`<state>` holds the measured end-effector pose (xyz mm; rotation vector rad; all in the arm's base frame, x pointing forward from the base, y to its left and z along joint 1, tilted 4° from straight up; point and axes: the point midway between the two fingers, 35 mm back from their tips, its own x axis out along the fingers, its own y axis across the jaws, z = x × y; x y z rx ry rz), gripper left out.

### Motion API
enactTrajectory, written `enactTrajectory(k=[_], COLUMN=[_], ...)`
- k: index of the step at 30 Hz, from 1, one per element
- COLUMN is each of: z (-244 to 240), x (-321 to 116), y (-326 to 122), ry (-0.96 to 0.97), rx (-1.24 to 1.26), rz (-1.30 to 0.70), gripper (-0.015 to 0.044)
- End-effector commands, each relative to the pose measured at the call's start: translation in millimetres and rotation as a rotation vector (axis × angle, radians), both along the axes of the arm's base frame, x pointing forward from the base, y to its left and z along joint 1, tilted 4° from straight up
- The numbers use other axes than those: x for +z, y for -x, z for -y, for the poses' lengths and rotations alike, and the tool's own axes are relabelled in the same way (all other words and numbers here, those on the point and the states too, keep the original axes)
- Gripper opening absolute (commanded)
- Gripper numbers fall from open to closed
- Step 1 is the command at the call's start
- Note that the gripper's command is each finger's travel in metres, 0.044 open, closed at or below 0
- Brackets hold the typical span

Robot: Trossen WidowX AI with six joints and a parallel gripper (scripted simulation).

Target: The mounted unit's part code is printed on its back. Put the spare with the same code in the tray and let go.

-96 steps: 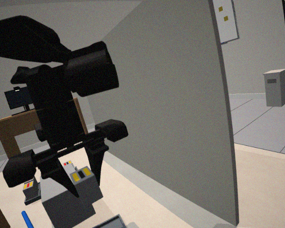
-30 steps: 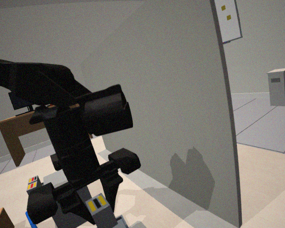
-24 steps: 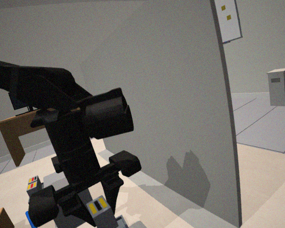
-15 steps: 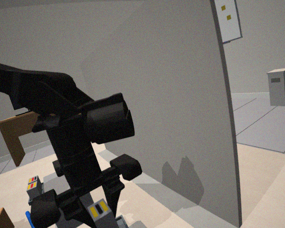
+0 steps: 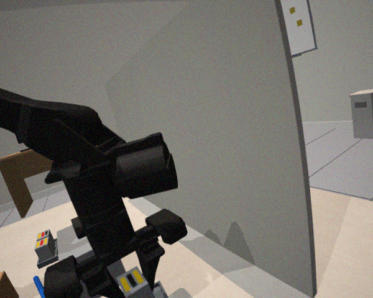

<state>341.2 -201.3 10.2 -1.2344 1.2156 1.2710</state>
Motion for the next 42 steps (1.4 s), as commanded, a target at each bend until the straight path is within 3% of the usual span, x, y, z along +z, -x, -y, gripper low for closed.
enactTrajectory(k=[1,42], z=[-1,-4], x=[-8,-36], y=[4,11], ry=[-0.004,-0.004], rx=[0.003,0.003], rz=[-0.013,-0.014], gripper=[0.0,0.0])
